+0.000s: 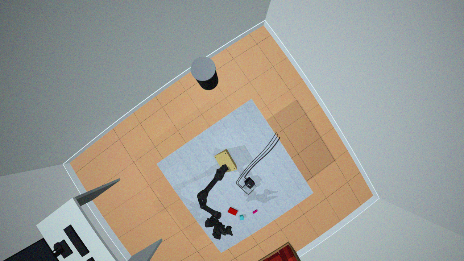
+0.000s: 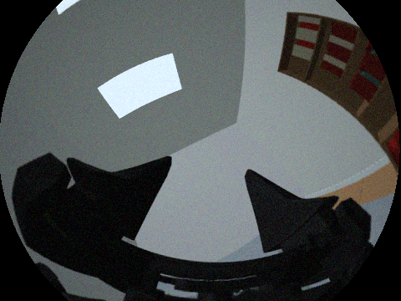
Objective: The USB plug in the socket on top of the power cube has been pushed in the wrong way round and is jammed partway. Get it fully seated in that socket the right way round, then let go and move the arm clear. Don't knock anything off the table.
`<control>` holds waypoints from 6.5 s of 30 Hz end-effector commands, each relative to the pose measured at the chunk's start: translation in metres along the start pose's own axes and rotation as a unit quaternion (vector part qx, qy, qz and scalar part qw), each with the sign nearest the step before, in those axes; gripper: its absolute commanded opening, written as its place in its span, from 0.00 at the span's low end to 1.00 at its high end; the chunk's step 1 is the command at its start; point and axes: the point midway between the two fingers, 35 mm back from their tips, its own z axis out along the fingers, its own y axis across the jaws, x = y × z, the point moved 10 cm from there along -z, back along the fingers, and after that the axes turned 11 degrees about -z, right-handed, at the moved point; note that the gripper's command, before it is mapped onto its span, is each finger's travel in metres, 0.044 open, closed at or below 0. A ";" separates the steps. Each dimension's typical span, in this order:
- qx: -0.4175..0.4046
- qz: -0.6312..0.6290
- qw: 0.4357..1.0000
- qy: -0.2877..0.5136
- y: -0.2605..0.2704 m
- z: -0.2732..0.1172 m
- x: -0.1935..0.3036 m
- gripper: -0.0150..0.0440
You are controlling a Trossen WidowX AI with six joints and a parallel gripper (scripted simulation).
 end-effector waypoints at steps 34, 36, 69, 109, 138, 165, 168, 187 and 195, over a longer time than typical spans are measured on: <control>0.296 -0.148 0.687 0.647 -0.079 0.153 0.294 1.00; 0.247 -0.181 0.617 0.725 -0.068 0.152 0.311 1.00; -0.081 -0.277 0.235 0.928 -0.024 0.142 0.358 1.00; -0.079 -0.276 0.239 0.927 -0.033 0.128 0.367 0.33; -0.079 -0.276 0.239 0.928 -0.031 0.132 0.364 0.25; -0.080 -0.276 0.239 0.927 -0.022 0.145 0.356 0.25; -0.080 -0.276 0.239 0.927 -0.021 0.147 0.355 0.25; 0.008 -0.252 0.260 0.932 -0.020 0.147 0.354 0.25; 0.108 -0.223 0.286 0.926 -0.020 0.147 0.354 0.25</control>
